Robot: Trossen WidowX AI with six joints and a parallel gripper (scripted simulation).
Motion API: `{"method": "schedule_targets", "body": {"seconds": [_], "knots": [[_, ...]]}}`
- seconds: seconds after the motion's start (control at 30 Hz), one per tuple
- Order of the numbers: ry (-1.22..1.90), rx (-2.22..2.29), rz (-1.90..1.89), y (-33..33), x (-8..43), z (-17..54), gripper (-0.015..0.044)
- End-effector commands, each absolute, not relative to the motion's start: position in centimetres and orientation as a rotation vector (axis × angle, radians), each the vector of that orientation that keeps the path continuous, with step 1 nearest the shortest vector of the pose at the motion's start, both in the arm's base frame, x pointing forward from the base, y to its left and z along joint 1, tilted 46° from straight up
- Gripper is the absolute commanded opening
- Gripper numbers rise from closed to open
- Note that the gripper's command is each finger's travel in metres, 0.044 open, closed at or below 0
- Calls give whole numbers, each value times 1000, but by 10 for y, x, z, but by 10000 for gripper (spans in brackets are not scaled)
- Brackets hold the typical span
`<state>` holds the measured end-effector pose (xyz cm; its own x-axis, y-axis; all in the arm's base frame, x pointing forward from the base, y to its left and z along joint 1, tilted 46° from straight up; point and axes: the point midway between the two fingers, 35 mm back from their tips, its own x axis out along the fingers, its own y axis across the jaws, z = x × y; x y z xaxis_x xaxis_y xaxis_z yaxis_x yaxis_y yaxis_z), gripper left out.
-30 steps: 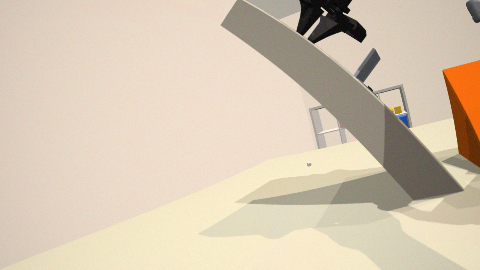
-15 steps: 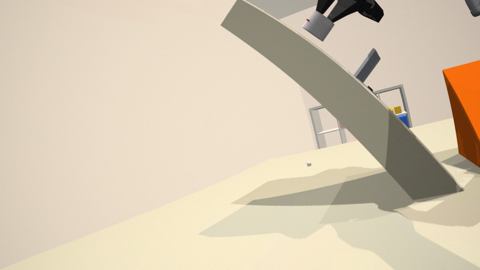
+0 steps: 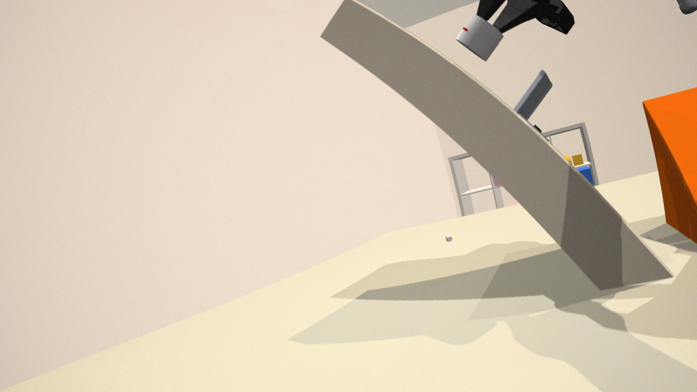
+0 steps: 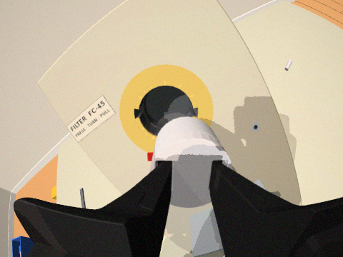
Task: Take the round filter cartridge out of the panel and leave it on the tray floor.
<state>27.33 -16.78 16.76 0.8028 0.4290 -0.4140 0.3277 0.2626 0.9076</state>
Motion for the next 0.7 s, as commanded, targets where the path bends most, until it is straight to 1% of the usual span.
{"method": "schedule_targets", "body": {"seconds": [0.0, 0.47, 0.6, 0.67], "knots": [[678, 1326, 84, -160, 267, 163, 0], [678, 1327, 84, -133, 246, 135, 0], [688, 1337, 76, -138, 249, 137, 105], [688, 1337, 76, -138, 249, 137, 114]]}}
